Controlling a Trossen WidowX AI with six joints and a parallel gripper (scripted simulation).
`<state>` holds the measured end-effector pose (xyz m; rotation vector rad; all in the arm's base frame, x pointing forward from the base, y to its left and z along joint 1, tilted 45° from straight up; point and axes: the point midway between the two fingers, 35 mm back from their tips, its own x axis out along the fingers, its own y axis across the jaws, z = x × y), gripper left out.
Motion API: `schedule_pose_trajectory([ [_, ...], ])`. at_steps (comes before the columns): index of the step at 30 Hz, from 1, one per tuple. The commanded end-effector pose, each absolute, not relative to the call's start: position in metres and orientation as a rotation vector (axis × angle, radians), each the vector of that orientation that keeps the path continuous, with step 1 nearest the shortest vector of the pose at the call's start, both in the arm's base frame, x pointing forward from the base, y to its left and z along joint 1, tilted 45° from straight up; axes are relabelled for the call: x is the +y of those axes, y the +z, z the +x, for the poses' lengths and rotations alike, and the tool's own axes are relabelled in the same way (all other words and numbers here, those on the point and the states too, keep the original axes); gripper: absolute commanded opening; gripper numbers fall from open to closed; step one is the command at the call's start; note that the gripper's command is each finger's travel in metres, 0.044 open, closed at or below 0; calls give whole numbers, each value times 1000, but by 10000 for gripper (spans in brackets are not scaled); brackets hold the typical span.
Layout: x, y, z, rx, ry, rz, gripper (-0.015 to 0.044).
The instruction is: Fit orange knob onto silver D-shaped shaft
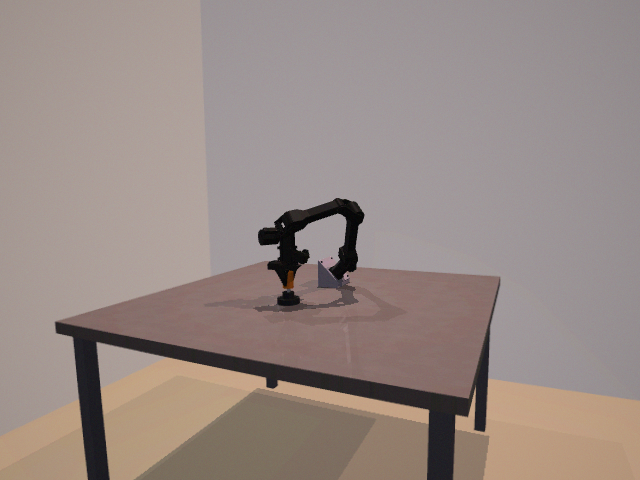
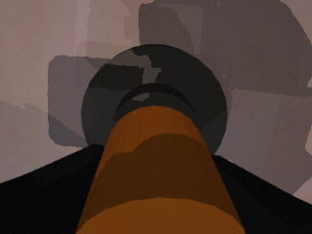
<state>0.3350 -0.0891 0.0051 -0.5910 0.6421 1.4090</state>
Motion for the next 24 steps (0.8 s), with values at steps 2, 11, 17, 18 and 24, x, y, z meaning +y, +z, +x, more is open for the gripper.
schedule_pose_trajectory([
  [2, -89, 5, 335, 639, 1408, -592, 0],
  [11, -88, 3, 334, 638, 1408, -592, 0],
  [17, -84, -1, 335, 638, 1408, -592, 0],
  [18, -83, -2, 335, 638, 1408, -592, 0],
  [24, -79, -6, 335, 638, 1408, -592, 0],
])
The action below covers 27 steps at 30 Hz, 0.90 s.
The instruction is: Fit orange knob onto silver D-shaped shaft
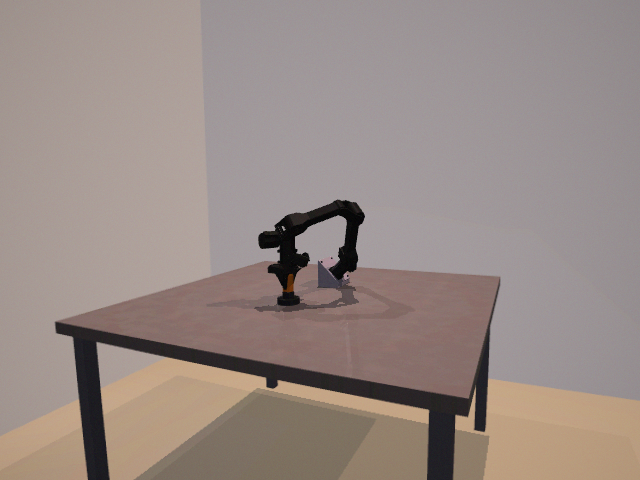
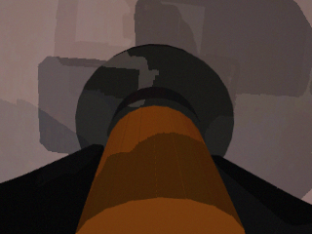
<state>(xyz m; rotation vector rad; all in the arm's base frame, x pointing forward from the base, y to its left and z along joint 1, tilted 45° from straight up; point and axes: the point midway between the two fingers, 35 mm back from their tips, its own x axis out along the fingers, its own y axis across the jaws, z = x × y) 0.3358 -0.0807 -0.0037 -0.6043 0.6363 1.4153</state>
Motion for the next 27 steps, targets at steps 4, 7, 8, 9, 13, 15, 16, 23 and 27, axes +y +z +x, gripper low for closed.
schedule_pose_trajectory([
  [4, -78, -7, 335, 638, 1408, -592, 0],
  [7, -79, -6, 336, 636, 1415, -603, 0],
  [8, -79, -6, 336, 636, 1415, -603, 0],
  [9, -79, -6, 336, 636, 1415, -603, 0],
  [13, -79, -6, 336, 636, 1415, -603, 53],
  [15, -79, -6, 336, 636, 1415, -603, 105],
  [16, -79, -6, 336, 636, 1415, -603, 131],
  [23, -79, -6, 336, 636, 1415, -603, 315],
  [27, -79, -6, 336, 636, 1415, -603, 420],
])
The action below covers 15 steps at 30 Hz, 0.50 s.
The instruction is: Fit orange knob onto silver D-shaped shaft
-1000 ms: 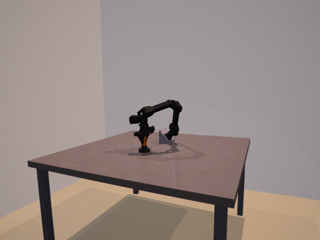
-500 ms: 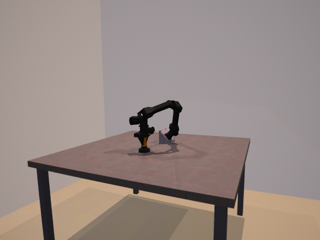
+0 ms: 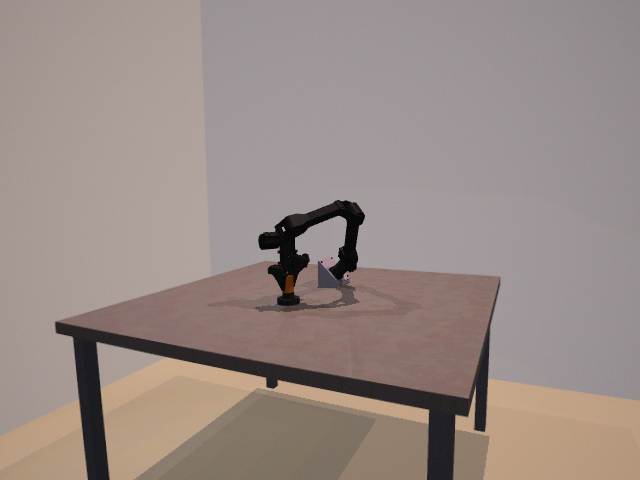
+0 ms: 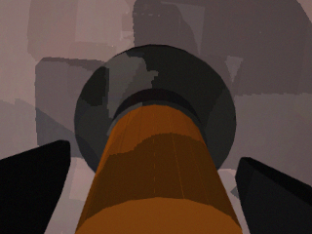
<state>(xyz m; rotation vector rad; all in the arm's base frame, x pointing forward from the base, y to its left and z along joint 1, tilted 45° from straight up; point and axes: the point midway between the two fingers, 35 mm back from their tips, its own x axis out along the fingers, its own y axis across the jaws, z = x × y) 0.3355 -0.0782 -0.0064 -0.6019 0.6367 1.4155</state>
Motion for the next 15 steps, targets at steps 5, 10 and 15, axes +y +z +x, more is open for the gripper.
schedule_pose_trajectory([
  [5, -79, -6, 336, 636, 1415, -603, 440],
  [10, -80, -5, 336, 636, 1415, -604, 440],
  [15, -123, 36, 336, 641, 1414, -605, 440],
])
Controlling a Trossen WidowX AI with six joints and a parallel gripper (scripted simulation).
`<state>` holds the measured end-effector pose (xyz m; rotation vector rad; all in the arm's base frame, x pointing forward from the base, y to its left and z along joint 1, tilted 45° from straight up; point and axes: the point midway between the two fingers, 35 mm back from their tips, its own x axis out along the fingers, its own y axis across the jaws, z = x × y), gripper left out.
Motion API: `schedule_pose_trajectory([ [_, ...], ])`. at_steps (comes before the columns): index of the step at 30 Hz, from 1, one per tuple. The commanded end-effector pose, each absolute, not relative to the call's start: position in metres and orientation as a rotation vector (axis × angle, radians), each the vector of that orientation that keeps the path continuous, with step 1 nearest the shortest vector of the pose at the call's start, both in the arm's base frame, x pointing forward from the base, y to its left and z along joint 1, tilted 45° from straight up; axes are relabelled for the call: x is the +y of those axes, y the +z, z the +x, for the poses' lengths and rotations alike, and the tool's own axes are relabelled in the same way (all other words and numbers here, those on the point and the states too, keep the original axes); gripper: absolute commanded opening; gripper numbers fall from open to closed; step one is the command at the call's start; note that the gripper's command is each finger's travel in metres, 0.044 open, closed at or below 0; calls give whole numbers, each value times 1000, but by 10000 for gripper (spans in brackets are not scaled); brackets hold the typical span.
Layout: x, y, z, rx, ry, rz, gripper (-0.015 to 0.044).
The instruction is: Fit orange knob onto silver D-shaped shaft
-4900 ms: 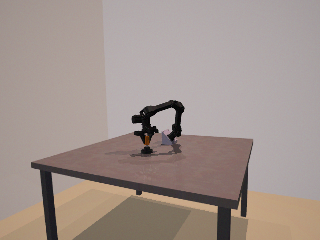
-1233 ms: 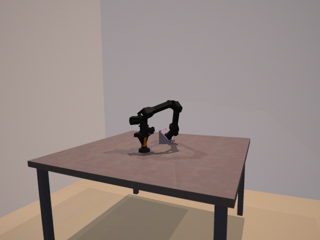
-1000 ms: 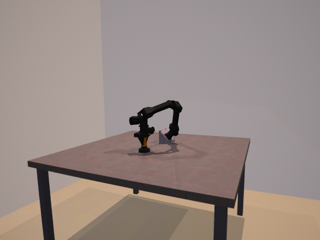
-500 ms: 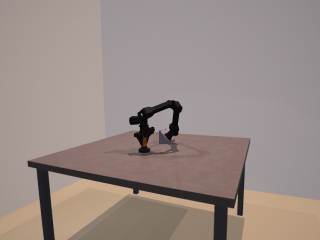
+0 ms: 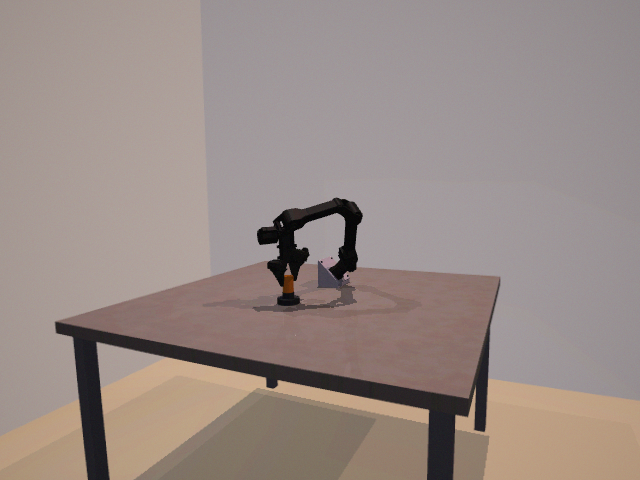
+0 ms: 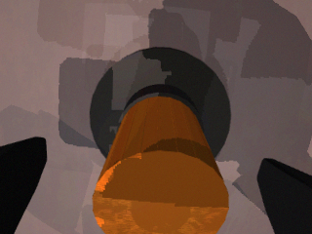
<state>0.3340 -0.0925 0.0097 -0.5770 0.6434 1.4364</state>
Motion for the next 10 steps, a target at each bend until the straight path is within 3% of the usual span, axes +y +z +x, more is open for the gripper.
schedule_pose_trajectory([
  [1, -132, 47, 334, 641, 1414, -604, 440],
  [10, -146, 61, 332, 640, 1415, -603, 440],
])
